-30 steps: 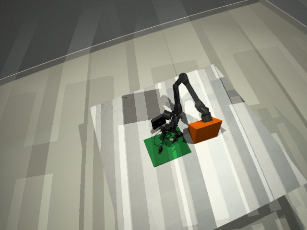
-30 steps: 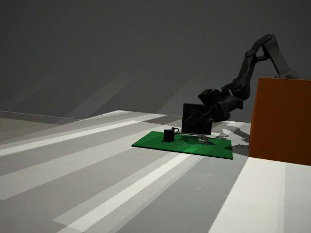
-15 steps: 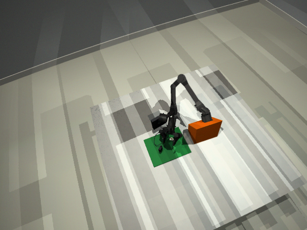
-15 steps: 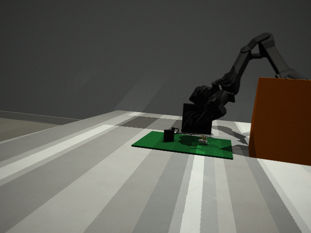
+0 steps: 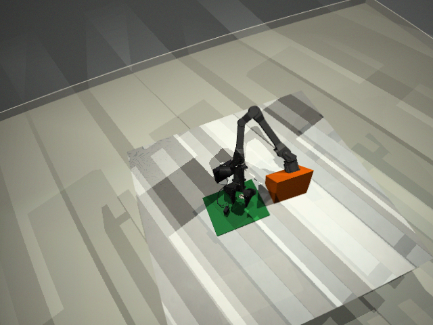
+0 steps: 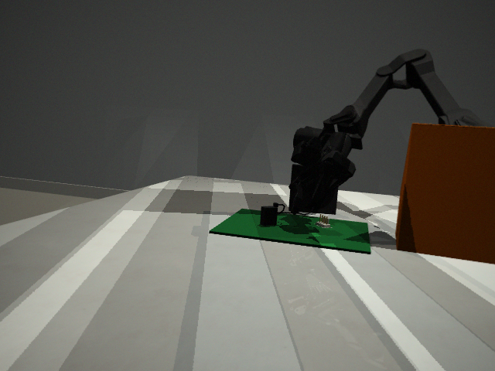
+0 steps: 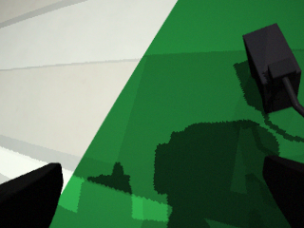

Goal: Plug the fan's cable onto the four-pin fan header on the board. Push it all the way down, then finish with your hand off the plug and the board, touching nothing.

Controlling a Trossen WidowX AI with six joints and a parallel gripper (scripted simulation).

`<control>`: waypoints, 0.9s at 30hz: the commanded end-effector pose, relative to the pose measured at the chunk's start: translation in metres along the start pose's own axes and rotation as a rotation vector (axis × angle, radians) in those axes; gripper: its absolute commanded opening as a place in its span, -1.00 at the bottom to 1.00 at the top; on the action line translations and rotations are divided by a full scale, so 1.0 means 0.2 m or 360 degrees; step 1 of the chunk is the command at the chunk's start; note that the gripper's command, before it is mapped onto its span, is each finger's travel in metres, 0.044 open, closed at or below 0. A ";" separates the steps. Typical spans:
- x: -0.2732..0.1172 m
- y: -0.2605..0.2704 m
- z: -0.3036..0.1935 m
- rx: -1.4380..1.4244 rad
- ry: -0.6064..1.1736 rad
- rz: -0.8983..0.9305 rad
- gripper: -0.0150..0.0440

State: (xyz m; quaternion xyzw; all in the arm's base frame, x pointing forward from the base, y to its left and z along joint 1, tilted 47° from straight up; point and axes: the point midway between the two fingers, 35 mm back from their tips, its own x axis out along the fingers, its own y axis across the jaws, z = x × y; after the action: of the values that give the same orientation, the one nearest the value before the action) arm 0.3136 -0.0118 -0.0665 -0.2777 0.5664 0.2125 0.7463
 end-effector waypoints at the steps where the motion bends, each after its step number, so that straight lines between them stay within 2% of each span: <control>1: 0.01 0.02 0.00 0.0017 0.0100 -0.0005 1.00; 27: -0.11 0.05 0.06 0.0058 0.0676 -0.0274 1.00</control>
State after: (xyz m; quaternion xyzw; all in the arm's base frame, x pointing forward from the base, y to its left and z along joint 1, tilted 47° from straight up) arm 0.3100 0.0014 -0.0461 -0.3385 0.6821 0.0875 0.6422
